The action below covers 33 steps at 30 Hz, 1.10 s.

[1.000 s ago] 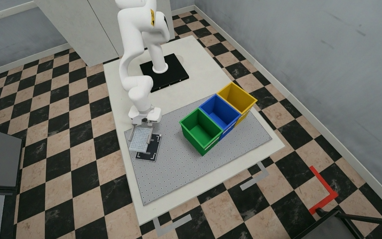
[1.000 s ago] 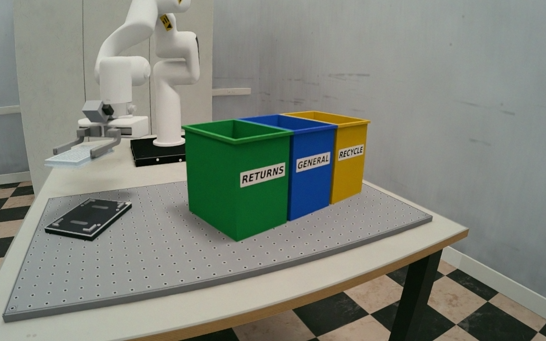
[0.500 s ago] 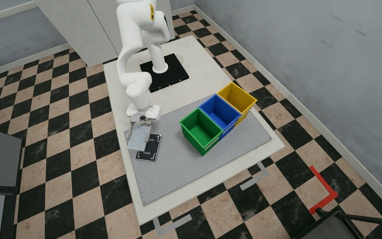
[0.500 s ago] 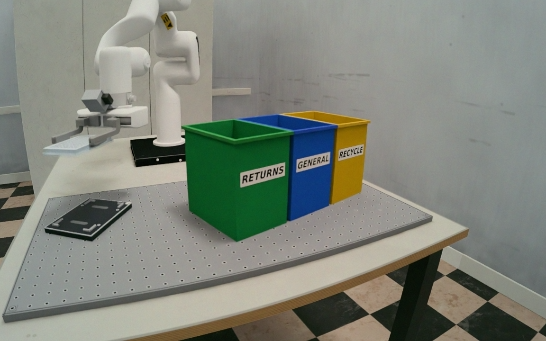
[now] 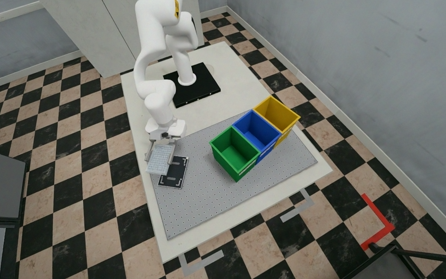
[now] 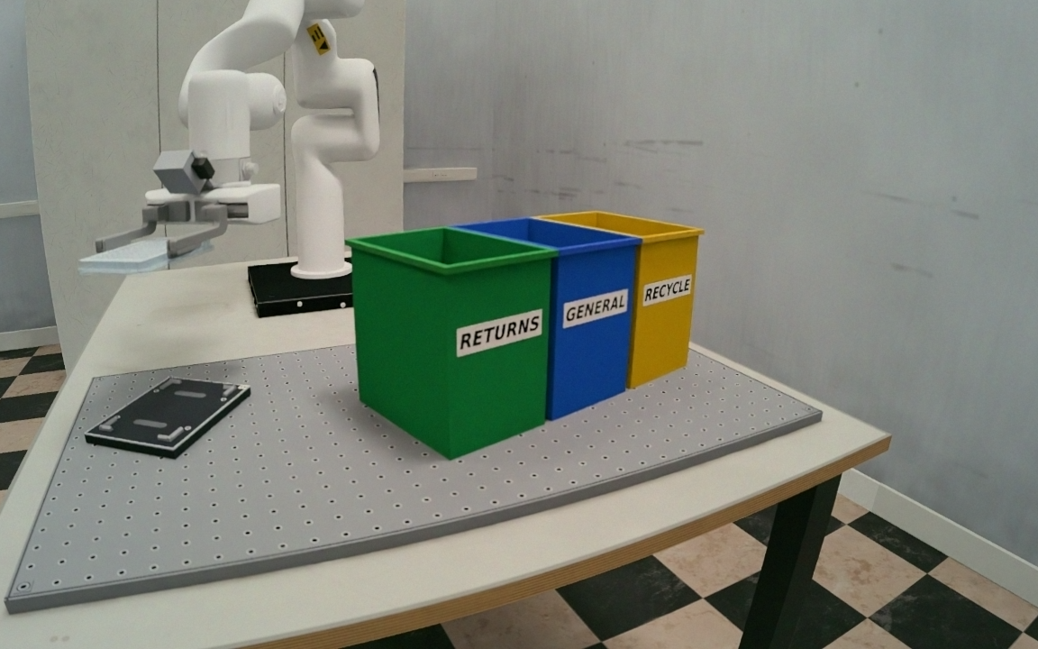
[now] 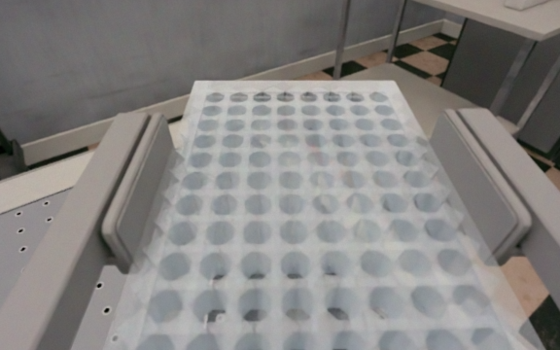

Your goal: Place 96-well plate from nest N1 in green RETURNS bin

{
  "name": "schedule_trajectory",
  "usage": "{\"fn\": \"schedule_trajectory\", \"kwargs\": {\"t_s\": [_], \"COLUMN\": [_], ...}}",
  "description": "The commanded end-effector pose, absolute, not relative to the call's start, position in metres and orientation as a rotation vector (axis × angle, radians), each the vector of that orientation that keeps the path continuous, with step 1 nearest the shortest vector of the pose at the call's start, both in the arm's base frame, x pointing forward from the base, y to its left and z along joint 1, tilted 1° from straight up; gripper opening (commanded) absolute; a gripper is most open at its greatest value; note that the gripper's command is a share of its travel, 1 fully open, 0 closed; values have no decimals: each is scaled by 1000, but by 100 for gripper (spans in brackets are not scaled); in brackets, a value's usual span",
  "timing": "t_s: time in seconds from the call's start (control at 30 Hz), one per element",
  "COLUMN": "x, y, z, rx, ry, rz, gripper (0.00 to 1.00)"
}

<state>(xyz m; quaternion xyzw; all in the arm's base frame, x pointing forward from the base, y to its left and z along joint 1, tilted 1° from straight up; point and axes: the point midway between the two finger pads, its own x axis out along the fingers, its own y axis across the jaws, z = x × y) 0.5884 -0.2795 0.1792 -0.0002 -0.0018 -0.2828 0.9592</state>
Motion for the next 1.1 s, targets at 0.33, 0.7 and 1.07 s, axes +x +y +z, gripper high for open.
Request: {"fn": "schedule_trajectory", "kwargs": {"t_s": [0.33,0.7,1.07], "x": [589,589,592], "y": [-280,-280,-271], "z": [201,215,215], "rx": [11,11,11], "ry": [-10,-10,-11], "rz": [-573,-573,-473], "gripper": [0,0,0]}}
